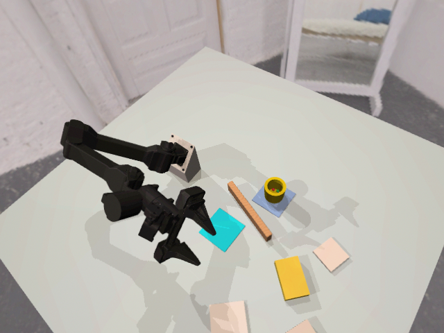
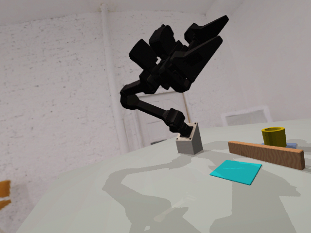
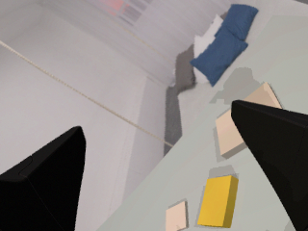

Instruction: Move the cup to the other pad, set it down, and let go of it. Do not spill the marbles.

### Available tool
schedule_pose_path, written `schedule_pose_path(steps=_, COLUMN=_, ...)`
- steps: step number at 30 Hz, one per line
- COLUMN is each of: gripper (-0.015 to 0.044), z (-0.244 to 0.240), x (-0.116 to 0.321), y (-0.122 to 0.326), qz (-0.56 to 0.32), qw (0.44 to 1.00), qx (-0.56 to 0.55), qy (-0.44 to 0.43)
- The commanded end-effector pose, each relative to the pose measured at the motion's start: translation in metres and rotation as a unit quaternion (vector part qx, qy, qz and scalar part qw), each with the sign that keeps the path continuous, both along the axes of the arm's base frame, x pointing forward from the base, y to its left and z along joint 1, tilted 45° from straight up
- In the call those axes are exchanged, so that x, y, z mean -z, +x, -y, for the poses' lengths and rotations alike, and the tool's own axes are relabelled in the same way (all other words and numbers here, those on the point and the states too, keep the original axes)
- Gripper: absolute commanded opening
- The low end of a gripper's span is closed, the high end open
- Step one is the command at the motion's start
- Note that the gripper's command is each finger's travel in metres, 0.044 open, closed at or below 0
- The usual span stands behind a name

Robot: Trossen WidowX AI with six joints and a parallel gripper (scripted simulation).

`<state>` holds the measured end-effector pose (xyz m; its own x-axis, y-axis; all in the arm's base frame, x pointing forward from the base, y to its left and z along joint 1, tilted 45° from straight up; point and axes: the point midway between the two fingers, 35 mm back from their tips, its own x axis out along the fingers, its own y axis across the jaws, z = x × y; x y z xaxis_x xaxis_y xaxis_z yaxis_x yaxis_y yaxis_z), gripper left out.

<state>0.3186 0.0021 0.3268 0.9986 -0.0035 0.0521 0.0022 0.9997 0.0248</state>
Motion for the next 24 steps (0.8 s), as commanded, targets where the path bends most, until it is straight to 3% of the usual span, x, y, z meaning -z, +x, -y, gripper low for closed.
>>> schedule_pose_path(steps=1, gripper=0.0374, z=-0.001, x=0.002, y=0.002, qz=-0.006, qw=1.000, qx=0.000, qy=0.005)
schedule_pose_path(steps=9, gripper=0.0167, z=-0.033, x=0.108, y=0.054, qz=-0.245, qw=0.952, qx=0.048, qy=0.176)
schedule_pose_path(steps=16, gripper=0.0167, z=-0.066, x=0.209, y=0.058, qz=-0.421, qw=0.869, qx=0.155, qy=0.210)
schedule_pose_path(steps=24, gripper=0.0167, z=-0.089, x=0.296, y=0.030, qz=-0.502, qw=0.770, qx=0.338, qy=0.203)
